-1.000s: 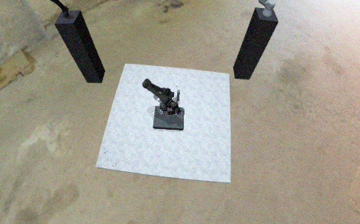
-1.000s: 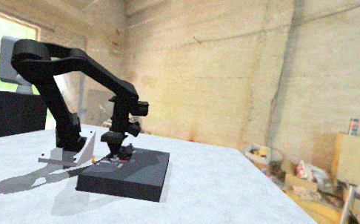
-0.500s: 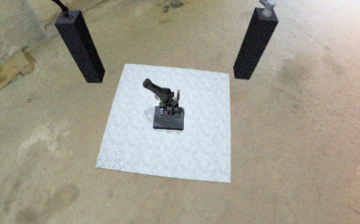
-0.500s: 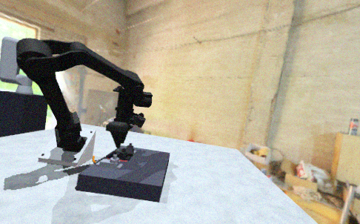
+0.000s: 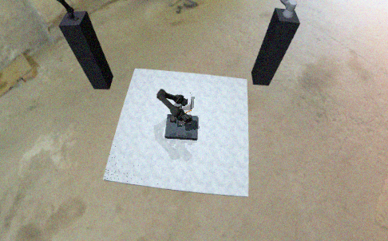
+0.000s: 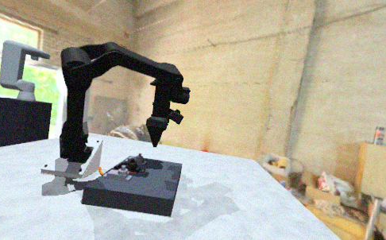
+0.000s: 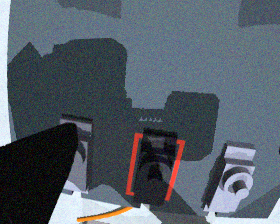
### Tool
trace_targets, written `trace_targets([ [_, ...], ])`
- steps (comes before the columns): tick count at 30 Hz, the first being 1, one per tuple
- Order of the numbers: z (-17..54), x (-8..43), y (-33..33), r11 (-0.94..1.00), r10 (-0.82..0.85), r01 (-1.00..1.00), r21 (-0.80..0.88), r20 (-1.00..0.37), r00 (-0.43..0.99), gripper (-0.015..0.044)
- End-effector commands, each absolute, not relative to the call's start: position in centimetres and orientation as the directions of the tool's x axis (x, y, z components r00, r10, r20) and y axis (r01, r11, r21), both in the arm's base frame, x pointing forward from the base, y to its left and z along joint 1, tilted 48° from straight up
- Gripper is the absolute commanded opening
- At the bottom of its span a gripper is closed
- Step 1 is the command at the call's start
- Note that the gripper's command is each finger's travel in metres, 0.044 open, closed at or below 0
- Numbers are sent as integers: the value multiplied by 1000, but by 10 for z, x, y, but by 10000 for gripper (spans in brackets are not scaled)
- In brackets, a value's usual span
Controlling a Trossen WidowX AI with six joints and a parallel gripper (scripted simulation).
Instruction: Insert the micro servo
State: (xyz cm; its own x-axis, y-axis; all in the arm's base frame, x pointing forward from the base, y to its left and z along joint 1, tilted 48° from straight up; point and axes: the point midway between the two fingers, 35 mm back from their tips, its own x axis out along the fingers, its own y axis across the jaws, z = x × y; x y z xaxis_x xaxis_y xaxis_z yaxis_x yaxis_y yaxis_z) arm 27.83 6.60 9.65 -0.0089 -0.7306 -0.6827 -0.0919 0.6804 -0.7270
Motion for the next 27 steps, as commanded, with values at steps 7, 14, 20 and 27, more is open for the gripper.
trace_targets([
  [7,122,275,95,702,-698,-136,-699,-713,65,440],
  [14,122,275,96,703,-697,-137,-698,-714,67,440],
  [20,122,275,96,703,-697,-137,-698,-714,67,440],
  [27,122,275,96,703,-697,-137,-698,-714,67,440],
])
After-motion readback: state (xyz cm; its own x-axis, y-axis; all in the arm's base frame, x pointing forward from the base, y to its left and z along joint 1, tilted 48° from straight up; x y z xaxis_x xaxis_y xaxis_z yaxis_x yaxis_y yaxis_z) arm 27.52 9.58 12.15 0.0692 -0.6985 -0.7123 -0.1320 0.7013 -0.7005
